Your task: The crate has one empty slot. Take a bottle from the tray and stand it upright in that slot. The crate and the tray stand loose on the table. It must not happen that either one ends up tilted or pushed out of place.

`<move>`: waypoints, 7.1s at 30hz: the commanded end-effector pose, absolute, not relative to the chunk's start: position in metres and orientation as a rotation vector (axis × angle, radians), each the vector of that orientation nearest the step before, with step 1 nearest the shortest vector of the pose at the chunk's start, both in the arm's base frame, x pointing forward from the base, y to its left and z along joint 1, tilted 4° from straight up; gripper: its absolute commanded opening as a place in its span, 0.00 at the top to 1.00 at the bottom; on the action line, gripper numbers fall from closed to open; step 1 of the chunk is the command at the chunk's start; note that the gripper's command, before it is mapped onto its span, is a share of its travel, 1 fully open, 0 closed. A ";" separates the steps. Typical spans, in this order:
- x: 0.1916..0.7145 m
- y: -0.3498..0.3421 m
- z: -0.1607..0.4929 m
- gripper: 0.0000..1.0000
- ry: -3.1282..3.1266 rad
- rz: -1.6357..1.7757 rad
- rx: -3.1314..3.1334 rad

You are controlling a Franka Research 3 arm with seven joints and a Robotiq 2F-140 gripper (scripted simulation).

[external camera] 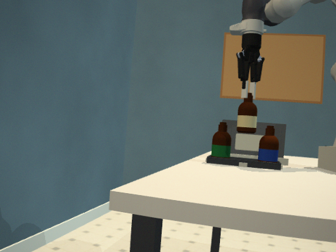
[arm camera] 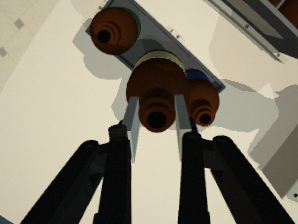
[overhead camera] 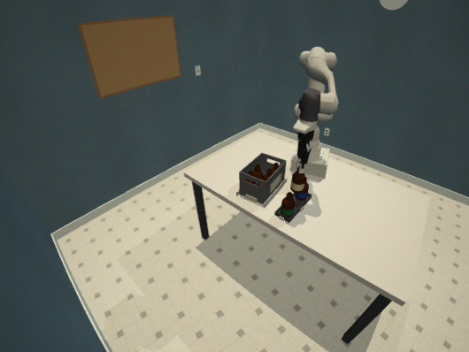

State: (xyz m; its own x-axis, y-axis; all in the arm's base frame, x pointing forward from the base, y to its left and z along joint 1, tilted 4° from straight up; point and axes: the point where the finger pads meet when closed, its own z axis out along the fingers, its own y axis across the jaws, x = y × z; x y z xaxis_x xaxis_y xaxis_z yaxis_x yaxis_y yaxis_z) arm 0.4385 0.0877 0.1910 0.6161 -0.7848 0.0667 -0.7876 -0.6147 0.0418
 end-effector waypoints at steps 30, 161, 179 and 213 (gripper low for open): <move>0.440 0.090 0.196 1.00 -1.344 0.070 2.772; 0.439 0.095 0.257 1.00 -1.344 0.070 2.772; 0.439 0.095 0.257 1.00 -1.344 0.070 2.772; 0.438 0.094 0.257 1.00 -1.344 0.070 2.772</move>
State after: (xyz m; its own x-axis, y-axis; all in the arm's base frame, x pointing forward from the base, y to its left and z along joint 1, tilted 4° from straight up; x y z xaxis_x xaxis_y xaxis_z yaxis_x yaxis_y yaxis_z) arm 0.4376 0.0924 0.2537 0.6163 -0.7846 0.0677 -0.7875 -0.6150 0.0408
